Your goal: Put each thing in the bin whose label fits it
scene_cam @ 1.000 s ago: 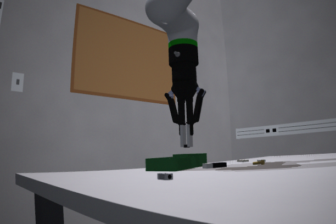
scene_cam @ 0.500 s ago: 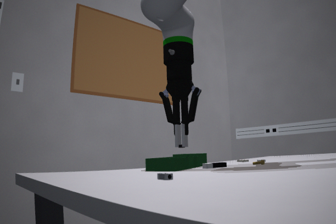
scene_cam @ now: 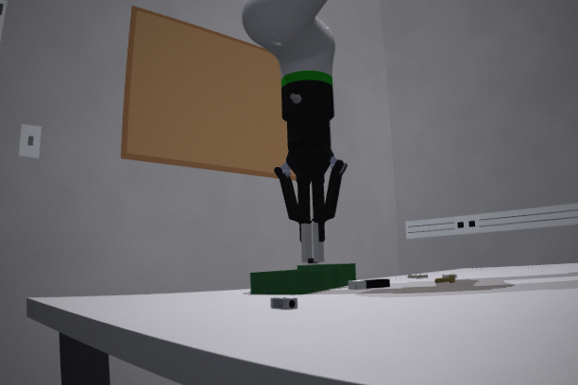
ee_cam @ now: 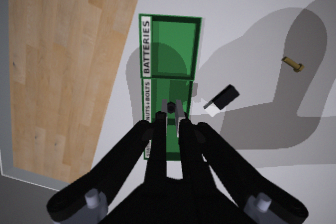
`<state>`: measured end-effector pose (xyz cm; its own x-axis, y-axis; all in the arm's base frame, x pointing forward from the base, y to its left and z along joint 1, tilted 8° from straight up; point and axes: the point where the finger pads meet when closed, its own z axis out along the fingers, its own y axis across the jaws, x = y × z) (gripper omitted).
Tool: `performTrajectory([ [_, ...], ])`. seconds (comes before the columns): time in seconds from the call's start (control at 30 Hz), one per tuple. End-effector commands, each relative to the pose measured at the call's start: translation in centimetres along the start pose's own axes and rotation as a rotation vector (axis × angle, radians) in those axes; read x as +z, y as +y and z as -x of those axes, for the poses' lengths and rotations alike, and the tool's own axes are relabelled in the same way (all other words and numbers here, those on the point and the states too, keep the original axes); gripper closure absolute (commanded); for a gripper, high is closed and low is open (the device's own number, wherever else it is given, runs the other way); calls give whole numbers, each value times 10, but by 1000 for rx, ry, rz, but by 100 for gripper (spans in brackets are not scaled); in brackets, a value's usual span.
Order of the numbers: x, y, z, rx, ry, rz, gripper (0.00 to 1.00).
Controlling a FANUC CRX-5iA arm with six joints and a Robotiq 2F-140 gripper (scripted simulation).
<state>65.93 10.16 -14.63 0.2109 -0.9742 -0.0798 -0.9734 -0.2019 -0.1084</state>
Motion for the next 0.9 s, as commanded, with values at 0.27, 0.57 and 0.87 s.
performTrajectory([
  [0.27, 22, 0, 0, 0, 0, 0, 84],
  [0.57, 28, 0, 0, 0, 0, 0, 84],
  [0.87, 28, 0, -1, 0, 0, 0, 73],
])
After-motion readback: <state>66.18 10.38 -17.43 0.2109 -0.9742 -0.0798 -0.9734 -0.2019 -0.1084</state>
